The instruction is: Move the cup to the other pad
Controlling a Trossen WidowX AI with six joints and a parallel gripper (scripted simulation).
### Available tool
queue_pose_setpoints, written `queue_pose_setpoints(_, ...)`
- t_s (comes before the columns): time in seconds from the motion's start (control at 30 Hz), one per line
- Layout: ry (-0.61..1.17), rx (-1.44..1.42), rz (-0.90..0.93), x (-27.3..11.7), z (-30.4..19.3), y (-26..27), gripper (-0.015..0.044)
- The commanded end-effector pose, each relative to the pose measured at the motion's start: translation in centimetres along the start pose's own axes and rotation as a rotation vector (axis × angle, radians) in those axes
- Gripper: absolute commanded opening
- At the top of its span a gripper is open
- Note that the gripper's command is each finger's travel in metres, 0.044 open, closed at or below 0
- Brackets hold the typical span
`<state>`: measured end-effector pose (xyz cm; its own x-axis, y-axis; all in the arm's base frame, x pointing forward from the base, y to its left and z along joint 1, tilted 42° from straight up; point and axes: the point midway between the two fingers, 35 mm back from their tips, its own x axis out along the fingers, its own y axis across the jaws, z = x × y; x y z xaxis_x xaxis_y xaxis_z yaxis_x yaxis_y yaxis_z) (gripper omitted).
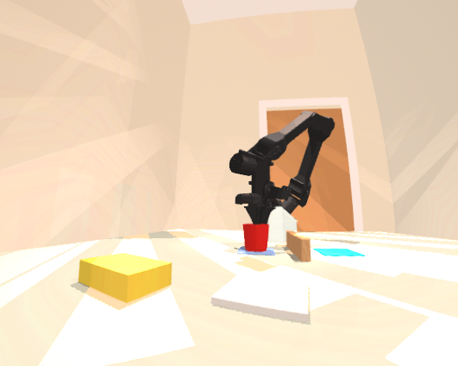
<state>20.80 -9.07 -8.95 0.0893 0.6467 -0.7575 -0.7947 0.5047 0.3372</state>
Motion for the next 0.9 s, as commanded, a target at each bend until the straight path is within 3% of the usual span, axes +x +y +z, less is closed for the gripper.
queue_pose_setpoints(0.0,-0.008,0.006,0.002,0.8,0.1,0.1,0.0148)
queue_pose_setpoints(0.47,-0.009,0.005,0.003,2.1,0.1,0.3,0.0148)
queue_pose_setpoints(0.53,-0.003,0.002,0.004,2.0,0.0,0.3,0.0095)
queue_pose_setpoints(0.87,-0.003,0.002,0.004,2.0,0.0,0.3,0.0029)
